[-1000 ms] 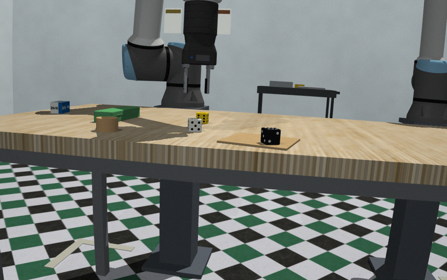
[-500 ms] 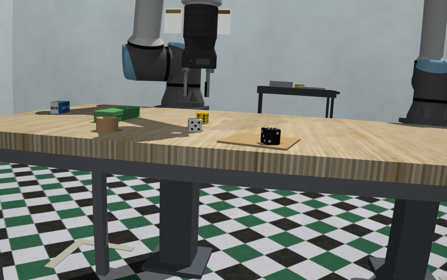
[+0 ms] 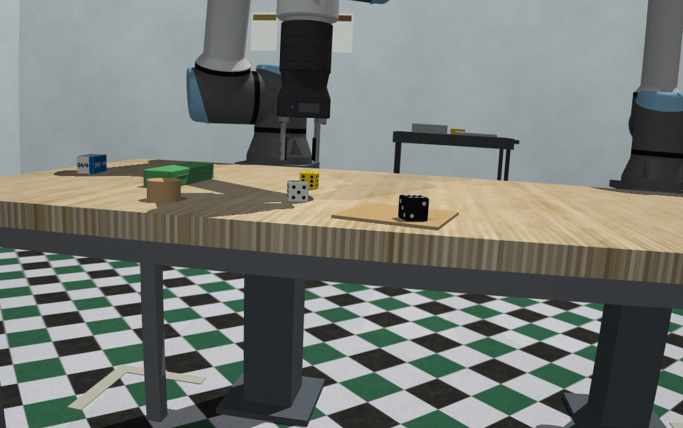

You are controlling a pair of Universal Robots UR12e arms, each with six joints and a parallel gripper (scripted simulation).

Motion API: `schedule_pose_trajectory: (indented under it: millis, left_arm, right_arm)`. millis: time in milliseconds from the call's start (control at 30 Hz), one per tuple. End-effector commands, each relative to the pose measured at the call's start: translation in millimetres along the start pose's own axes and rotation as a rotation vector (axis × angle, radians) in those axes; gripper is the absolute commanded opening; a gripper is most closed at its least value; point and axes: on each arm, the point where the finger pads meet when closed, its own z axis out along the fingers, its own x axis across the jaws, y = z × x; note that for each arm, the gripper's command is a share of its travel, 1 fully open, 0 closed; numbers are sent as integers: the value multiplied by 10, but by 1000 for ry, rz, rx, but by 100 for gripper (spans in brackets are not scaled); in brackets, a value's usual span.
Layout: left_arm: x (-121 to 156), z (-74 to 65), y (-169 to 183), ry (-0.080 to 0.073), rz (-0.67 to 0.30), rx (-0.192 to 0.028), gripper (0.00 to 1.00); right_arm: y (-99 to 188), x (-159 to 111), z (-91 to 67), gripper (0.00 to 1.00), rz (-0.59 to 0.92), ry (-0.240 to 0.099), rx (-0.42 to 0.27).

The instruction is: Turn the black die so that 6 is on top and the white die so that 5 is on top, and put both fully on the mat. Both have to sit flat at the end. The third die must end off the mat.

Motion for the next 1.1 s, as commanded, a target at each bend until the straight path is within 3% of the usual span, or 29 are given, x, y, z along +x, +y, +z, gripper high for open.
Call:
schedule_pose_trajectory:
  millis: [0,333,1067]
  left_arm:
    - [-1,-7,6,0,0,-1,100]
    - [-1,-7,6,0,0,-1,100]
    - [-1,-7,6,0,0,-1,100]
  right_arm:
    - [8,1,75,87,0,0,-2]
    - [9,1,196,87,0,0,-2]
    - [10,1,241,87,0,0,-2]
